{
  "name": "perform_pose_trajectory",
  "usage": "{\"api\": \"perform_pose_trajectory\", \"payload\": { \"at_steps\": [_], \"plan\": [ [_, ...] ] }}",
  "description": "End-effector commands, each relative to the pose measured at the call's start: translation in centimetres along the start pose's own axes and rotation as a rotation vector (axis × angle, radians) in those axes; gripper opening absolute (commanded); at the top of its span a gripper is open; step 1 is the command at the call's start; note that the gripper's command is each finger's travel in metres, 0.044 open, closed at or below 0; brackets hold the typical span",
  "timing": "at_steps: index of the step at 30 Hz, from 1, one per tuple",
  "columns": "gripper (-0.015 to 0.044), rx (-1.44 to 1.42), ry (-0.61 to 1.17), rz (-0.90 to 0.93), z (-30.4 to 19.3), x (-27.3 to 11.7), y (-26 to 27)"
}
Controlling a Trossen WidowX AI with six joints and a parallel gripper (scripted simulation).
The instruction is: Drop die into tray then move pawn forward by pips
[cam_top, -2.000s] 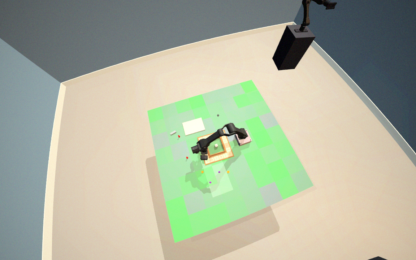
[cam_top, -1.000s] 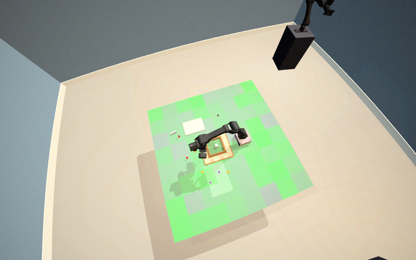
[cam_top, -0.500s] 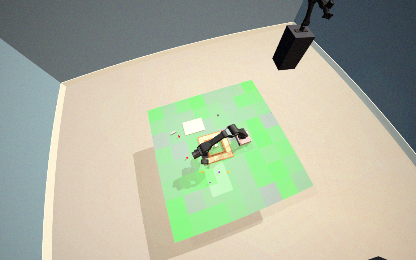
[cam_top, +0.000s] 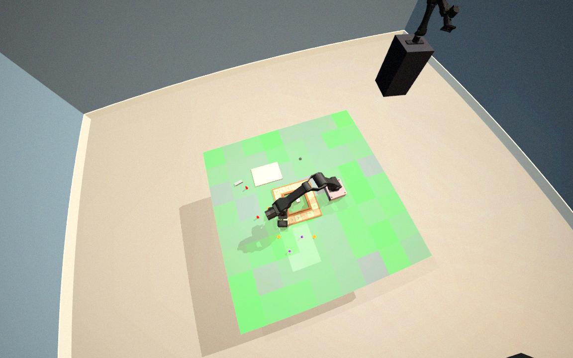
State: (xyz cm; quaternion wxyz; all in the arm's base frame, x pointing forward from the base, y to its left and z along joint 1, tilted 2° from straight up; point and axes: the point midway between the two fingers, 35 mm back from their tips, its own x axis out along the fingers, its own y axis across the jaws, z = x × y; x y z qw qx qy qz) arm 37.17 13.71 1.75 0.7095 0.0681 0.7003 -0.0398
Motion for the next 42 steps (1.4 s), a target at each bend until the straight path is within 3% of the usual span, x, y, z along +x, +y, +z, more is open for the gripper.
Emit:
{"api": "perform_pose_trajectory", "payload": {
  "at_steps": [1, 8, 18, 22, 25, 29, 40, 42],
  "plan": [
    [0.0000, 0.003, 0.005, -0.005, -0.1, 0.7, -0.1],
    [0.0000, 0.003, 0.005, -0.005, -0.1, 1.6, -0.1],
    [0.0263, 0.000, -0.002, 0.001, 0.1, 0.7, 0.0],
    [0.0368, 0.003, 0.004, -0.005, 0.1, -3.7, 0.1],
    [0.0440, 0.003, 0.004, -0.005, 0.1, -4.0, 0.1],
    [0.0440, -0.024, 0.005, -0.006, -1.0, -5.3, -1.0],
    [0.0440, -0.226, 0.014, -0.010, -11.7, -11.6, -8.9],
    [0.0440, -0.179, -0.006, -0.001, -8.9, -11.2, -7.1]
  ]
}}
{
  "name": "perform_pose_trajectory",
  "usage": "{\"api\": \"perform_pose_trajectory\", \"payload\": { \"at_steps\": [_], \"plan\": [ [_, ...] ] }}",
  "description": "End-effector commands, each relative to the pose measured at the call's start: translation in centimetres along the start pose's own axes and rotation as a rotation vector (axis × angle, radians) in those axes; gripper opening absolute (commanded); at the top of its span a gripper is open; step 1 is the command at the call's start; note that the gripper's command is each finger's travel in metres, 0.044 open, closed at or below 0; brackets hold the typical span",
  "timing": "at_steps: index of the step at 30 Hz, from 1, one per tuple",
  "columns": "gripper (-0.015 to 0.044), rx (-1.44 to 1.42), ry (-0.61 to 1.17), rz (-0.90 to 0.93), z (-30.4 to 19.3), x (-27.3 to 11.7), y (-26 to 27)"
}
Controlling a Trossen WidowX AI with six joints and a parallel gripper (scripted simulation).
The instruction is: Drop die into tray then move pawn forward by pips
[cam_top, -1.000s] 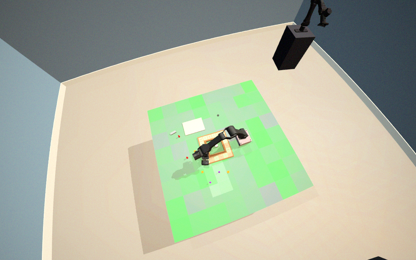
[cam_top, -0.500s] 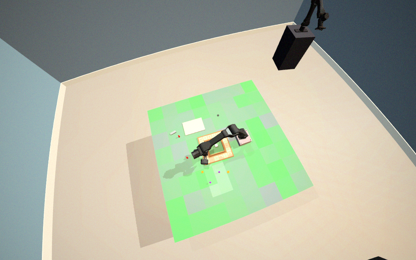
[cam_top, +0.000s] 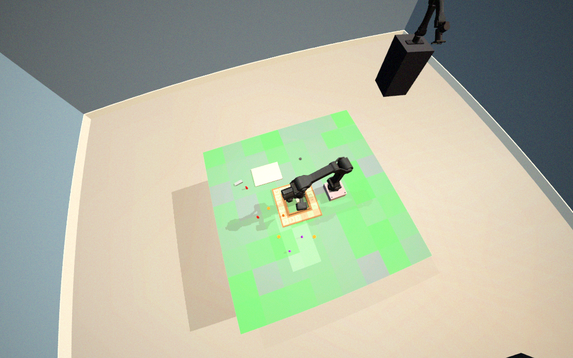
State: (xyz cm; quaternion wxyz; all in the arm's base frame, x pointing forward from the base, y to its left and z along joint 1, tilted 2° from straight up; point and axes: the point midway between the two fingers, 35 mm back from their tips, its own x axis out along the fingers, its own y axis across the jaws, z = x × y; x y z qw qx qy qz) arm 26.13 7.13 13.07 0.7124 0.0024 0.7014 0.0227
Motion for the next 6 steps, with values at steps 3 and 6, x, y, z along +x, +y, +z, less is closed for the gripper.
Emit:
{"api": "perform_pose_trajectory", "payload": {
  "at_steps": [3, 6],
  "plan": [
    [0.0440, 0.003, -0.007, 0.002, 1.03, 0.50, 0.41],
    [0.0440, 0.003, -0.007, 0.002, 1.03, 0.50, 0.41]
  ]
}}
